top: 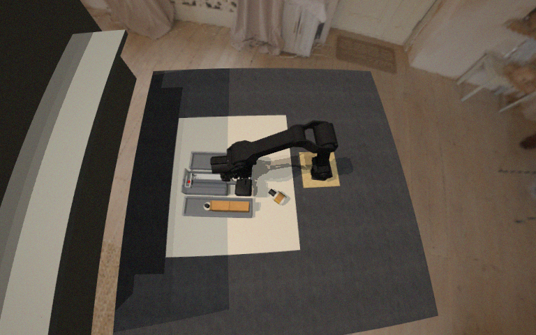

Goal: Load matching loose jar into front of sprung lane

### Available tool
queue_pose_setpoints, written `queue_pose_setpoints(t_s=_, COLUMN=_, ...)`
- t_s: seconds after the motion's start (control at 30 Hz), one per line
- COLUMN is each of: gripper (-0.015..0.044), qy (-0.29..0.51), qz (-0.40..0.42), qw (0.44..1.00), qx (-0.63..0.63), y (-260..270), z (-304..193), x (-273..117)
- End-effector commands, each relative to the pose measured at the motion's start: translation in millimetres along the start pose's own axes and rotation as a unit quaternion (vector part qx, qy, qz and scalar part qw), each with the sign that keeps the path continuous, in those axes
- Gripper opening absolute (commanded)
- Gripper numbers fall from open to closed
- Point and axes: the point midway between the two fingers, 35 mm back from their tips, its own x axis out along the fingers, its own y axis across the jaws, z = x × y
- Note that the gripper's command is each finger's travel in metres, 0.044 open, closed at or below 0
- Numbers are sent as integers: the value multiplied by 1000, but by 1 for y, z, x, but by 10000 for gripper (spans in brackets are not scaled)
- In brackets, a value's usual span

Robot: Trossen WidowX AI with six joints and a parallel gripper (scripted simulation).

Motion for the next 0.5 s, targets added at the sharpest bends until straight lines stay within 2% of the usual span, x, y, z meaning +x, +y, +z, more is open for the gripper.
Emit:
queue_pose_setpoints(t_s=0.0, gripper=0, qy=-7, qz=2, qw=1000, qx=-2, y=1, z=2, x=0)
queue_pose_setpoints(t_s=0.47, gripper=0, qy=-7, qz=2, qw=1000, qx=-2, y=1, z=0, x=0)
